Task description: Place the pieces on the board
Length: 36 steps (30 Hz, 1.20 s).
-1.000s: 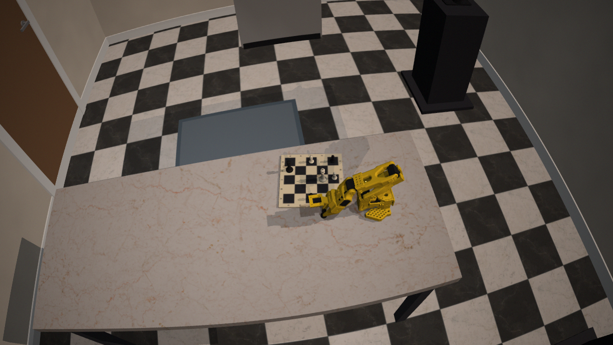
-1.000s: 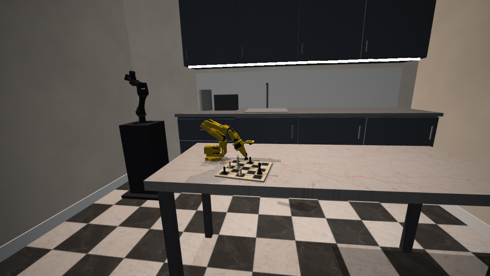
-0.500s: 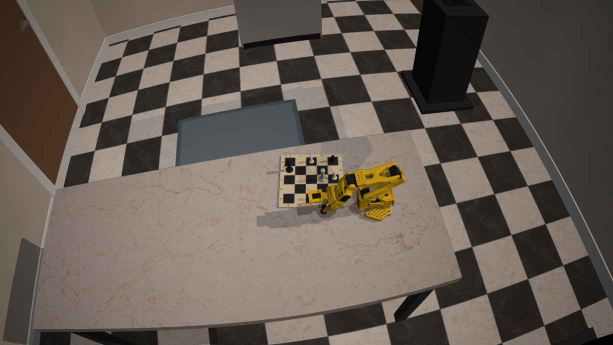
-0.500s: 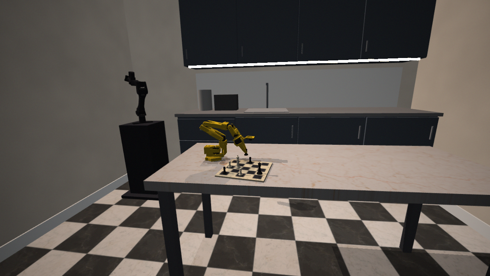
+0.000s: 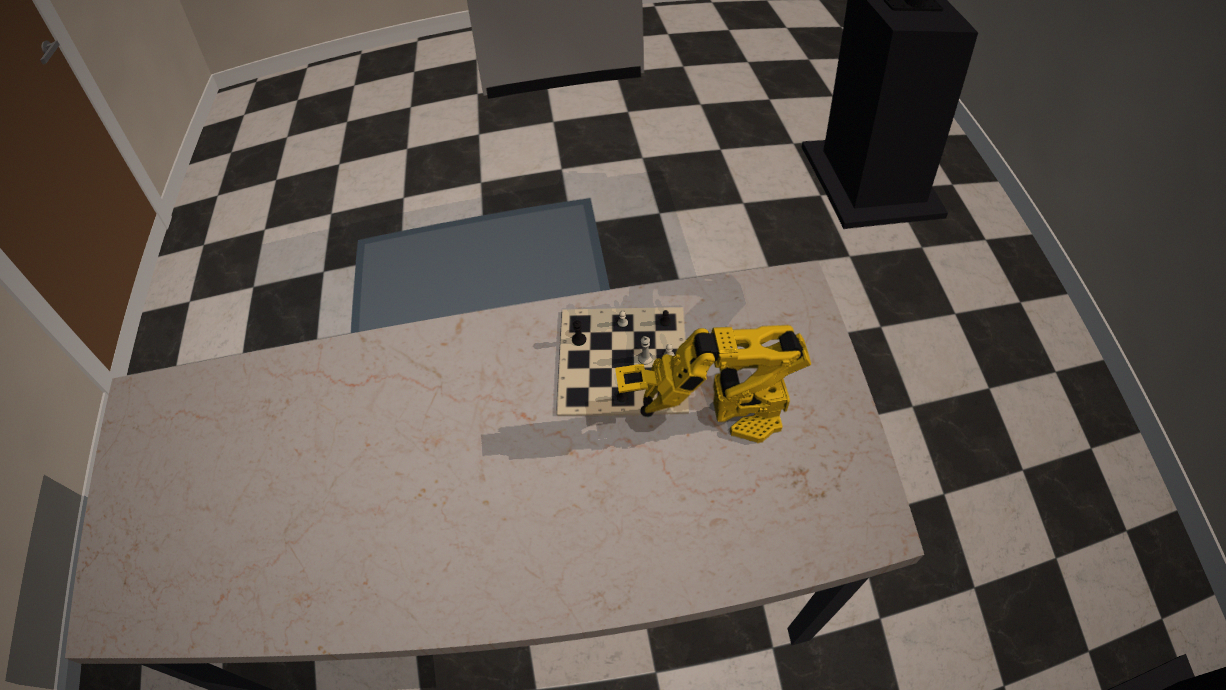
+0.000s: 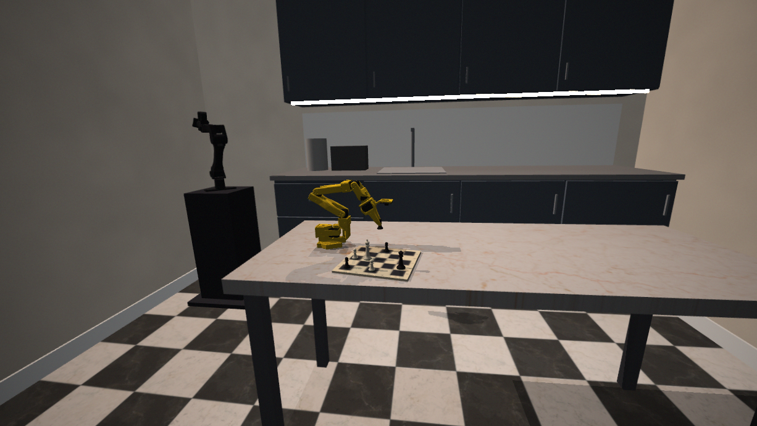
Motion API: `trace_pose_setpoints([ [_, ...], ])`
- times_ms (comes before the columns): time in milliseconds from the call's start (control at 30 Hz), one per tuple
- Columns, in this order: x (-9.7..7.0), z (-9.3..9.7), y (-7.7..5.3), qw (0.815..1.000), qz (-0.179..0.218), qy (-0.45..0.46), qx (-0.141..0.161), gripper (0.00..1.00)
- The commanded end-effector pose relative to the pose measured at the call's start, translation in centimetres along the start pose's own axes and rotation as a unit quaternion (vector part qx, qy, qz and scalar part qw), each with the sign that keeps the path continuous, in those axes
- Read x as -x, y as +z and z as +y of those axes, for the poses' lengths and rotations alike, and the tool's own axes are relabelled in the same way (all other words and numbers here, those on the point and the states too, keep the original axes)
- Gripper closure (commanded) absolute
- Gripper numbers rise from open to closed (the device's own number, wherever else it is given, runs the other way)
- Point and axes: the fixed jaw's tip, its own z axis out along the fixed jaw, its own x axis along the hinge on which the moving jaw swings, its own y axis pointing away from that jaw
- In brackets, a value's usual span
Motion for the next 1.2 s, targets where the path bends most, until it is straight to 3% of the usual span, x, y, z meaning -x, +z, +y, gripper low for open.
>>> trace_pose_setpoints([
  [0, 0.4, -0.1, -0.7, 1.000, -0.001, 0.000, -0.001, 1.00],
  [567, 0.9, -0.5, -1.1, 1.000, -0.001, 0.011, -0.008, 1.00],
  [700, 2.0, -2.7, -0.5, 0.997, -0.001, 0.062, -0.039, 1.00],
  [967, 5.5, -9.4, 1.4, 0.979, -0.004, 0.174, -0.106, 1.00],
  [1167, 6.3, -11.1, 1.9, 0.974, -0.005, 0.194, -0.118, 1.00],
])
